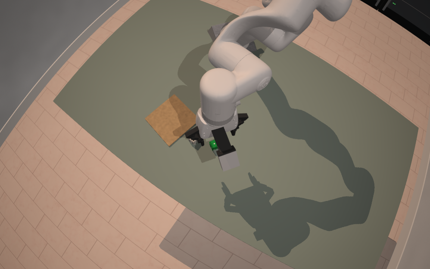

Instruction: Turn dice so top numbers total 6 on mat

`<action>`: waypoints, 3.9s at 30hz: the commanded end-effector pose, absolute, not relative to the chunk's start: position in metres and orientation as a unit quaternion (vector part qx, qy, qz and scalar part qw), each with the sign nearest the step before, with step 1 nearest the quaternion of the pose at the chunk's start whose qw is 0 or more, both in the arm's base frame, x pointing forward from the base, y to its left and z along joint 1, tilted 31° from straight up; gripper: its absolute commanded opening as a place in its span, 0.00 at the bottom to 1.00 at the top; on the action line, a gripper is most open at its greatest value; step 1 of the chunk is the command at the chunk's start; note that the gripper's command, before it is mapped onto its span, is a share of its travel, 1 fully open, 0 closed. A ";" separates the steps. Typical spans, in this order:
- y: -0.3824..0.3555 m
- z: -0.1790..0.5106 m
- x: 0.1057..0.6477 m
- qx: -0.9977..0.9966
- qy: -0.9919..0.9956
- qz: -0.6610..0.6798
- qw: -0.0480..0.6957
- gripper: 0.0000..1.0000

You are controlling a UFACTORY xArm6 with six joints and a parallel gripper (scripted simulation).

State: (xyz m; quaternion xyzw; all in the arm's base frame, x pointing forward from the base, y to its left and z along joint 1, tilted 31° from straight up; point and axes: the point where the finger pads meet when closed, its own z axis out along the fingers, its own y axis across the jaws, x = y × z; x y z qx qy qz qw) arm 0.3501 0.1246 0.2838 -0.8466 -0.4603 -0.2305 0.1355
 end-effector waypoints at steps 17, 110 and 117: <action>0.129 0.246 0.353 -0.818 -0.509 -0.239 0.121 0.42; 0.152 0.201 0.367 -0.818 -0.509 -0.239 0.121 0.42; 0.152 0.201 0.367 -0.818 -0.509 -0.239 0.121 0.42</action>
